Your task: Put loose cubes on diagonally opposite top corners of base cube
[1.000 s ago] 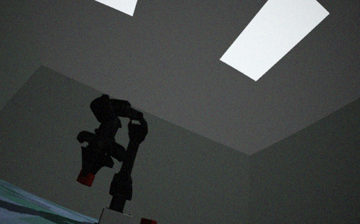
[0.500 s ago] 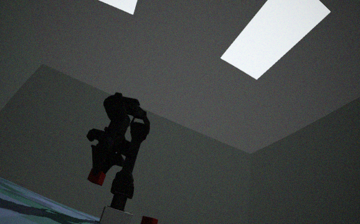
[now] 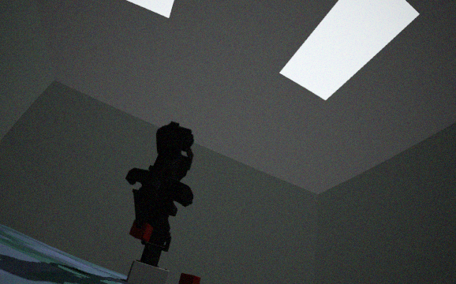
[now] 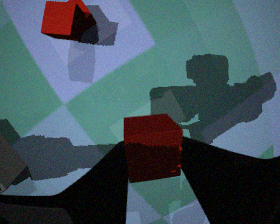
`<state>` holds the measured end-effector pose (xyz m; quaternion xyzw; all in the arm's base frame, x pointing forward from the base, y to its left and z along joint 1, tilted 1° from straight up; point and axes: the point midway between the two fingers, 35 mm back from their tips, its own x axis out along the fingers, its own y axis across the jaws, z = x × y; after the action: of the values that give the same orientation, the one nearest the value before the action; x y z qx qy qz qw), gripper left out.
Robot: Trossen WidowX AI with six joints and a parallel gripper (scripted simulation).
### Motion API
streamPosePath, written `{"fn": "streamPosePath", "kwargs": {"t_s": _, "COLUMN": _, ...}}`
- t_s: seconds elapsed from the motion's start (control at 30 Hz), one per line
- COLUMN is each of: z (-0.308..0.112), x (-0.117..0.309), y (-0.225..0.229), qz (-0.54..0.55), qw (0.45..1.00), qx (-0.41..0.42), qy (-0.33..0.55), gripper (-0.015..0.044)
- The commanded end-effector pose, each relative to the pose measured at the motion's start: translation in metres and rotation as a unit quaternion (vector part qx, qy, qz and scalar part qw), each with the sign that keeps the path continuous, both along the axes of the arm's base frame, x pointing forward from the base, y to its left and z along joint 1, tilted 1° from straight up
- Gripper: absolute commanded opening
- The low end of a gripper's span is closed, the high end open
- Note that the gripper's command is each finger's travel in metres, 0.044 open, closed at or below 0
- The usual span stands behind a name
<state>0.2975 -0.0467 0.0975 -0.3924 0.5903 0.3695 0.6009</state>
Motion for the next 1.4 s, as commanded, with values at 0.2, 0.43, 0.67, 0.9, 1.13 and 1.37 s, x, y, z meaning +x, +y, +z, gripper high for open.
{"fn": "streamPosePath", "kwargs": {"t_s": 0.2, "z": -0.002, "x": 0.008, "y": 0.030, "qz": -0.032, "qw": 0.999, "qx": 0.001, "qy": -0.001, "gripper": 0.0105}}
{"fn": "streamPosePath", "kwargs": {"t_s": 0.43, "z": -0.004, "x": 0.011, "y": 0.052, "qz": -0.054, "qw": 0.999, "qx": 0.003, "qy": -0.002, "gripper": 0.0105}}
{"fn": "streamPosePath", "kwargs": {"t_s": 0.67, "z": -0.005, "x": 0.013, "y": 0.074, "qz": -0.075, "qw": 0.997, "qx": 0.004, "qy": -0.002, "gripper": 0.0105}}
{"fn": "streamPosePath", "kwargs": {"t_s": 0.9, "z": -0.007, "x": 0.013, "y": 0.097, "qz": -0.097, "qw": 0.995, "qx": 0.006, "qy": -0.002, "gripper": 0.0105}}
{"fn": "streamPosePath", "kwargs": {"t_s": 1.13, "z": -0.008, "x": 0.012, "y": 0.119, "qz": -0.118, "qw": 0.993, "qx": 0.008, "qy": -0.003, "gripper": 0.0105}}
{"fn": "streamPosePath", "kwargs": {"t_s": 1.37, "z": -0.010, "x": 0.008, "y": 0.142, "qz": -0.139, "qw": 0.990, "qx": 0.009, "qy": -0.003, "gripper": 0.0105}}
